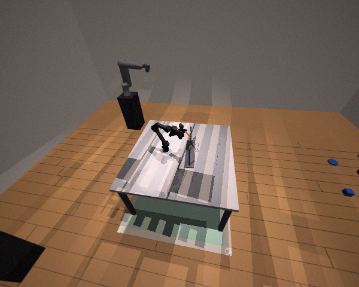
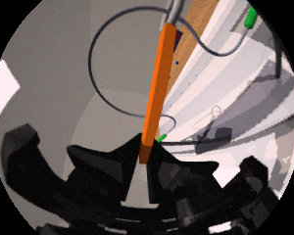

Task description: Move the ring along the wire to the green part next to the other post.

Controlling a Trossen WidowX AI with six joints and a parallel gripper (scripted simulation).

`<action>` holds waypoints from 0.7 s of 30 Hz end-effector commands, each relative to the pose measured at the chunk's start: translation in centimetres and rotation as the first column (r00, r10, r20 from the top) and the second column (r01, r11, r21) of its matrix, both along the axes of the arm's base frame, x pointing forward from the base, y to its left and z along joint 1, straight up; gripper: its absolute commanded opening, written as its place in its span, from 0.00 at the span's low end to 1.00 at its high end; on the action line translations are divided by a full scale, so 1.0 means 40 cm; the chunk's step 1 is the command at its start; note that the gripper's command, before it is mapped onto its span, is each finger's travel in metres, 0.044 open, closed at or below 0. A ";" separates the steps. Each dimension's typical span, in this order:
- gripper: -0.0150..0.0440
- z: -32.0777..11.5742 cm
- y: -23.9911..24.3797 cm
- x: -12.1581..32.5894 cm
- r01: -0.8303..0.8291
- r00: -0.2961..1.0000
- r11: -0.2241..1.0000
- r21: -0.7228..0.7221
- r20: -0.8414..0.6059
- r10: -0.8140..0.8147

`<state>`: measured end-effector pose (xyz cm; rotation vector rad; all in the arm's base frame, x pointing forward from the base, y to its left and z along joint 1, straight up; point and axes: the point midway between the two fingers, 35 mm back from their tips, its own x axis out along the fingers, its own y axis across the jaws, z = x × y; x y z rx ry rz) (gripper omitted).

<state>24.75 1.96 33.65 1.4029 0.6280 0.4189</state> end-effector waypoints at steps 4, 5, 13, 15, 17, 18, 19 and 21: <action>0.00 0.008 0.000 0.000 0.002 1.000 0.999 -0.045 0.015 -0.002; 0.00 0.007 0.000 0.000 0.003 1.000 0.999 -0.050 0.016 -0.002; 0.00 0.003 -0.001 0.000 0.004 1.000 0.996 -0.092 0.019 -0.002; 0.00 0.002 -0.001 0.000 0.005 1.000 0.995 -0.103 0.020 -0.003; 0.00 0.001 -0.001 0.000 0.005 1.000 0.993 -0.114 0.021 -0.003; 0.00 0.000 -0.001 0.000 0.005 1.000 0.993 -0.119 0.021 -0.003; 0.00 0.000 -0.001 0.000 0.006 1.000 0.992 -0.124 0.022 -0.003; 0.00 -0.002 -0.001 0.000 0.006 1.000 0.991 -0.135 0.023 -0.003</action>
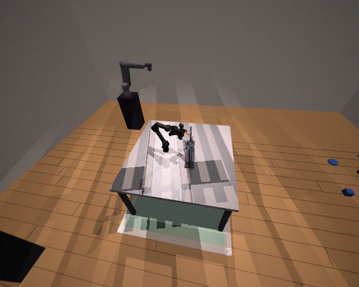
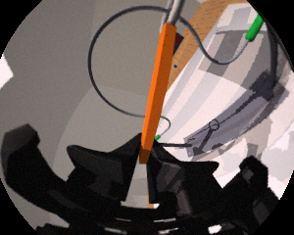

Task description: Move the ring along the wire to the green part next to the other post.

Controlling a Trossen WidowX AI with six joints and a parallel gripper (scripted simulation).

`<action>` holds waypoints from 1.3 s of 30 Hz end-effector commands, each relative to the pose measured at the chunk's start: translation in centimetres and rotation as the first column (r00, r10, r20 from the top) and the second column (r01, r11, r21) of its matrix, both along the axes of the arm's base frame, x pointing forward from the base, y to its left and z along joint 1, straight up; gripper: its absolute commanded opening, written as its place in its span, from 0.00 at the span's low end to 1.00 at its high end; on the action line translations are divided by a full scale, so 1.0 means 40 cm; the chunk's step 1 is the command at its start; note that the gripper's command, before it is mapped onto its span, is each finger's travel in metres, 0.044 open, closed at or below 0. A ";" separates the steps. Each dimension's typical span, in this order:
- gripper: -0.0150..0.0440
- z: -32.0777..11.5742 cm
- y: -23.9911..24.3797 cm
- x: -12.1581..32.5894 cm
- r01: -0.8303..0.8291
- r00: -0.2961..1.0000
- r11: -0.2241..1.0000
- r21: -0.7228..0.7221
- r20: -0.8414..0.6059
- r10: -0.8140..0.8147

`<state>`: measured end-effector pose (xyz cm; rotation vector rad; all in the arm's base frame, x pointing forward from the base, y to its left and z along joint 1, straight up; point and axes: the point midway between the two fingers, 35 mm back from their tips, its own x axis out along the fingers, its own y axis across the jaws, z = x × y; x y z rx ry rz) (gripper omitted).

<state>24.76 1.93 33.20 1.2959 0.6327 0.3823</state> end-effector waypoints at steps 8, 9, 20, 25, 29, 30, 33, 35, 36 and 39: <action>0.00 0.005 -0.001 0.000 0.003 1.000 0.998 -0.069 0.018 -0.002; 0.00 0.005 -0.001 0.000 0.003 1.000 0.997 -0.075 0.018 -0.002; 0.00 -0.002 -0.003 0.000 0.006 1.000 0.991 -0.137 0.024 -0.003; 0.00 -0.005 -0.004 0.000 0.008 1.000 0.986 -0.166 0.027 -0.003; 0.00 -0.007 -0.004 0.000 0.009 1.000 0.981 -0.193 0.029 -0.003; 0.00 -0.008 -0.005 0.000 0.009 1.000 0.980 -0.199 0.030 -0.003; 0.00 -0.010 -0.005 0.000 0.010 0.999 0.976 -0.218 0.032 -0.003; 0.00 -0.011 -0.006 0.000 0.011 0.999 0.973 -0.231 0.033 -0.003; 0.00 -0.012 -0.006 0.001 0.011 0.999 0.971 -0.238 0.034 -0.003; 0.00 -0.014 -0.007 0.001 0.013 0.999 0.966 -0.260 0.036 -0.003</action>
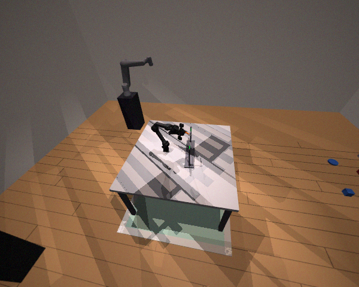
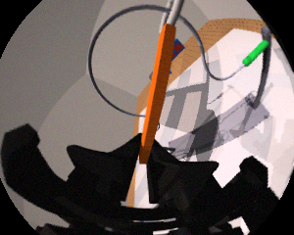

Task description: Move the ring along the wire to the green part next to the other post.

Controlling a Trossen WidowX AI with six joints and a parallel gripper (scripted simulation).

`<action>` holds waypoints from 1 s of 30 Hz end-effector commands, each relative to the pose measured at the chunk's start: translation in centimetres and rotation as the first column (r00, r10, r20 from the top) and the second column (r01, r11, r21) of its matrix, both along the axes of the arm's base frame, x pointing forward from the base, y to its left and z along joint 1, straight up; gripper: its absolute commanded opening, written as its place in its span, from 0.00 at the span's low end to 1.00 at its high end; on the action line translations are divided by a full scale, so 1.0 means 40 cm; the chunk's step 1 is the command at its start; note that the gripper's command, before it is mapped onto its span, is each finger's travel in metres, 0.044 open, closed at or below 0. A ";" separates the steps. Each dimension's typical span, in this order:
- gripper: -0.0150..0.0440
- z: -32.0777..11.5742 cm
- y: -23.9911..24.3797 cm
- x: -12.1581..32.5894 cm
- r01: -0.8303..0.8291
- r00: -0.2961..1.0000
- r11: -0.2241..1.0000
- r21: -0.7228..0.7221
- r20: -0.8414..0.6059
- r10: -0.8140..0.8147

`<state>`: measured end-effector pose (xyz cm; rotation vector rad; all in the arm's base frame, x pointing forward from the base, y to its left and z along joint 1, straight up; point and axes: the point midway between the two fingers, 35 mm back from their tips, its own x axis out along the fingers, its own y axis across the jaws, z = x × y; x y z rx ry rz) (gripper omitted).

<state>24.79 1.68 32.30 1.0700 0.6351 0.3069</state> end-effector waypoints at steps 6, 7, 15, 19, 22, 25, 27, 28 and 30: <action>0.00 0.004 -0.003 0.000 0.002 1.000 0.997 -0.075 0.018 -0.001; 0.00 0.004 -0.003 0.000 0.002 1.000 0.997 -0.083 0.019 -0.001; 0.00 -0.003 -0.006 0.001 0.005 1.000 0.988 -0.152 0.025 -0.002; 0.00 -0.006 -0.008 0.001 0.007 1.000 0.982 -0.190 0.029 -0.002; 0.00 -0.009 -0.010 0.001 0.009 0.999 0.976 -0.217 0.032 -0.002; 0.00 -0.011 -0.012 0.001 0.010 0.999 0.970 -0.243 0.035 -0.002; 0.00 -0.013 -0.013 0.001 0.011 0.999 0.964 -0.264 0.037 -0.001; 0.00 -0.013 -0.014 0.001 0.012 0.999 0.962 -0.274 0.038 -0.001; 0.00 -0.015 -0.015 0.001 0.013 0.999 0.955 -0.295 0.040 -0.001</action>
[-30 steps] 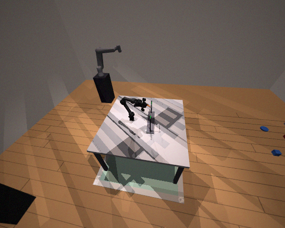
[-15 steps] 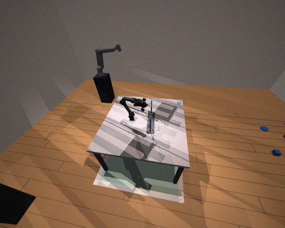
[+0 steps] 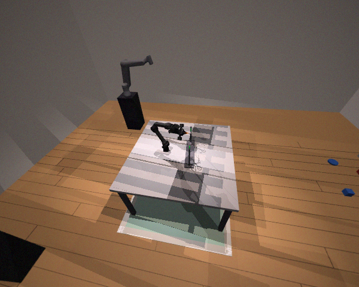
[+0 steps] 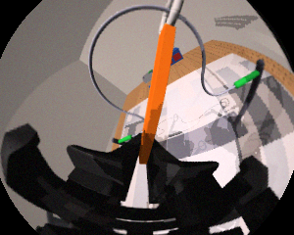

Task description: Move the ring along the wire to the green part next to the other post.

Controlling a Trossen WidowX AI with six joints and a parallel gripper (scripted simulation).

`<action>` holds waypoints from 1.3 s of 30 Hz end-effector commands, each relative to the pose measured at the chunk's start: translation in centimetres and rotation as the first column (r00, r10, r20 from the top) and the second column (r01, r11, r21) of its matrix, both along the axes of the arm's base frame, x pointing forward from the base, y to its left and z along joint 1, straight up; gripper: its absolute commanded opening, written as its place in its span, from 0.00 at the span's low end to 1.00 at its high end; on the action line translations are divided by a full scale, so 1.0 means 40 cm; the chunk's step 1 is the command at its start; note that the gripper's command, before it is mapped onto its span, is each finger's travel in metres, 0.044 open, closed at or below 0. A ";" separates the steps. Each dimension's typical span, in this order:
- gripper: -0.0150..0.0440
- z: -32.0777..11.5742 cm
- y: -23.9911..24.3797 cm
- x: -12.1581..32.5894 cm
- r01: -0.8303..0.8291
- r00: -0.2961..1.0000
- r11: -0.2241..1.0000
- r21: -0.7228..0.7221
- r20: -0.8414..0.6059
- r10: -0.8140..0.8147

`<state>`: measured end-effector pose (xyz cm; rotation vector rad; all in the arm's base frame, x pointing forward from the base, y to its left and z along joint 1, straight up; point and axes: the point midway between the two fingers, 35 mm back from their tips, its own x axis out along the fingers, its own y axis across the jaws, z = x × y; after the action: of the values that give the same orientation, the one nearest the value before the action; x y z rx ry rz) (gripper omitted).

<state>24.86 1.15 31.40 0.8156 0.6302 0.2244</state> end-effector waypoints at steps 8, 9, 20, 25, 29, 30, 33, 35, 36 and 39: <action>0.00 0.000 -0.008 0.000 0.003 1.000 0.991 -0.134 0.023 0.000; 0.00 -0.001 -0.009 0.000 0.004 1.000 0.989 -0.148 0.024 0.000; 0.00 -0.012 -0.022 0.002 0.011 0.999 0.953 -0.302 0.040 0.001; 0.00 -0.016 -0.028 0.002 0.015 0.999 0.928 -0.373 0.047 0.002; 0.00 -0.019 -0.034 0.003 0.019 0.999 0.904 -0.427 0.053 0.004; 0.00 -0.020 -0.035 0.003 0.020 0.999 0.898 -0.441 0.054 0.004; 0.00 -0.022 -0.039 0.003 0.023 0.998 0.877 -0.480 0.058 0.006; 0.00 -0.023 -0.042 0.003 0.025 0.998 0.862 -0.506 0.061 0.007; 0.00 -0.024 -0.043 0.003 0.026 0.998 0.855 -0.519 0.062 0.008; 0.00 -0.025 -0.048 0.004 0.029 0.998 0.830 -0.556 0.066 0.010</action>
<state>24.97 -0.58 30.42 0.2864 0.5931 0.0604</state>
